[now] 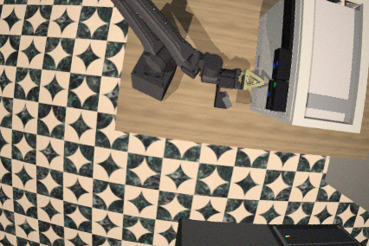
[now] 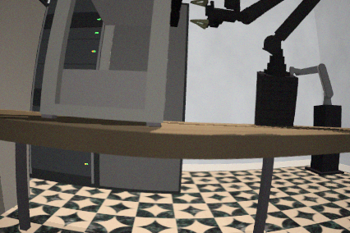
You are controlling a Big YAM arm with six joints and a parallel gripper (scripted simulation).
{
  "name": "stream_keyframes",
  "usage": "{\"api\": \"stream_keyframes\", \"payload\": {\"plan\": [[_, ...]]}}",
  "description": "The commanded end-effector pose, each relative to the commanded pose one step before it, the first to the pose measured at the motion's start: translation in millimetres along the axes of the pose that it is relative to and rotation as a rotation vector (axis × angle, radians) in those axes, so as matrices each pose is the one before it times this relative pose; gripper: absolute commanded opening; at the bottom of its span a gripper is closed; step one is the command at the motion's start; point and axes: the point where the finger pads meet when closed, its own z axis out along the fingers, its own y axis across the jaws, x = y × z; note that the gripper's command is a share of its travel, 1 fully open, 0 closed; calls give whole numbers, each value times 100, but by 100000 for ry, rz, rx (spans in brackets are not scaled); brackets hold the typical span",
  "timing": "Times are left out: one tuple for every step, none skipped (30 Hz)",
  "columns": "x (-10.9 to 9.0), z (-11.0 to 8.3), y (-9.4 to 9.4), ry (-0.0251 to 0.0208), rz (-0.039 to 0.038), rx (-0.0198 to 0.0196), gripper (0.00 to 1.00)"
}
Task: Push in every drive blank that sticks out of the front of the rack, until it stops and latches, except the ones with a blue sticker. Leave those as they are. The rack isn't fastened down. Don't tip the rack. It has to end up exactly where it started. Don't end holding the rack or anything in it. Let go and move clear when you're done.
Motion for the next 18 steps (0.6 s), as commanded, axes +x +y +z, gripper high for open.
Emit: {"api": "stream_keyframes", "payload": {"plan": [[444,18,18,1475,766,-695,100],[0,0,0,0,0,0,100],[0,0,0,0,0,0,100],[0,0,0,0,0,0,0],[0,0,0,0,-2,0,0],[0,0,0,0,0,0,0],[0,0,0,0,0,0,0],[0,0,0,0,0,0,0],[0,0,0,0,0,0,0],[0,0,0,0,0,0,0],[0,0,0,0,-26,0,0],[0,0,0,0,-4,0,0],[0,0,0,0,0,0,0],[0,0,0,0,0,0,0],[0,0,0,0,0,0,0],[0,0,0,0,0,0,0],[0,0,0,0,0,0,0],[0,0,0,0,0,0,0]]}}
